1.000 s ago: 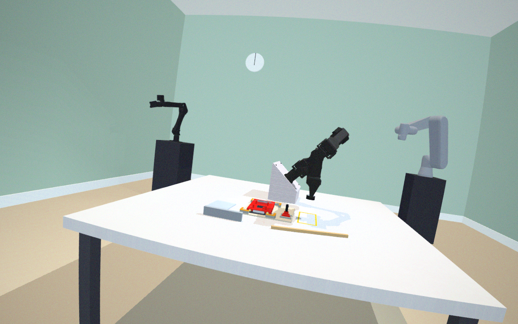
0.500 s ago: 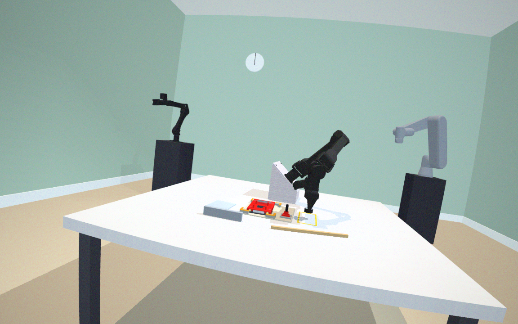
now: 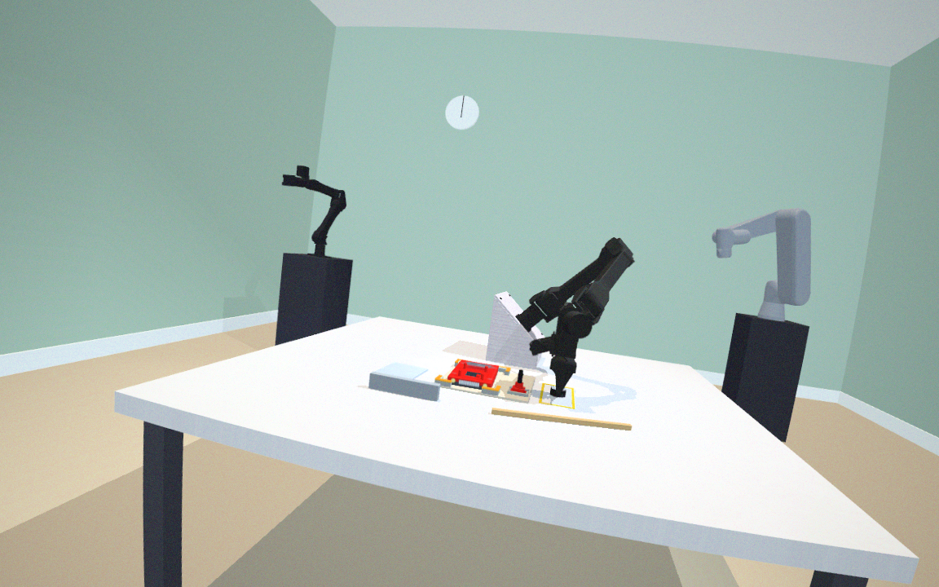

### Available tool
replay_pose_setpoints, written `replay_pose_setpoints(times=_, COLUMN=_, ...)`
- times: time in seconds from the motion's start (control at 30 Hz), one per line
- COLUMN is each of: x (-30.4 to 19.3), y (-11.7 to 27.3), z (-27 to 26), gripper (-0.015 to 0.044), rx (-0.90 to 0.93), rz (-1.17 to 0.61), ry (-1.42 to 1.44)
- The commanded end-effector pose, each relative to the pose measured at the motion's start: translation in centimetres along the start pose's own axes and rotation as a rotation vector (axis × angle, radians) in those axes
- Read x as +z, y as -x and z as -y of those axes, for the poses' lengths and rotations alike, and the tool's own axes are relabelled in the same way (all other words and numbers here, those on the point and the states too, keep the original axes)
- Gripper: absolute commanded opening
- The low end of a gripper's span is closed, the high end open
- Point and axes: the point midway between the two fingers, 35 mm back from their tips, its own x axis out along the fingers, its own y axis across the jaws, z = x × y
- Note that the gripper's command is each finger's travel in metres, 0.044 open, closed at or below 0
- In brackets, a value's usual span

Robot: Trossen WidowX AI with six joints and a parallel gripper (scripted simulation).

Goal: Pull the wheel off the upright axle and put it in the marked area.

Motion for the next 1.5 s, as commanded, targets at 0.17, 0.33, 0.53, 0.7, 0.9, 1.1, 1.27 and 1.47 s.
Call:
replay_pose_setpoints(times=0.17, x=0.0, y=1.0, z=-0.1, gripper=0.0300, rx=-0.001, rz=0.002, ry=0.002)
replay_pose_setpoints(times=0.33, x=0.0, y=5.2, z=-0.1, gripper=0.0300, rx=0.001, rz=0.005, ry=-0.001)
replay_pose_setpoints(times=0.53, x=0.6, y=5.6, z=0.3, gripper=0.0352, rx=0.008, rz=0.011, ry=-0.007)
replay_pose_setpoints(times=0.7, x=2.9, y=8.9, z=4.7, gripper=0.0440, rx=0.001, rz=0.017, ry=-0.006)
replay_pose_setpoints(times=0.9, x=3.9, y=10.6, z=8.1, gripper=0.0440, rx=-0.003, rz=0.009, ry=-0.005)
replay_pose_setpoints(times=1.1, x=3.9, y=10.6, z=8.1, gripper=0.0440, rx=-0.003, rz=0.009, ry=-0.005)
replay_pose_setpoints(times=1.27, x=3.9, y=10.6, z=8.1, gripper=0.0440, rx=-0.003, rz=0.009, ry=-0.005)
replay_pose_setpoints(times=1.47, x=3.9, y=10.6, z=8.1, gripper=0.0440, rx=-0.003, rz=0.009, ry=-0.005)
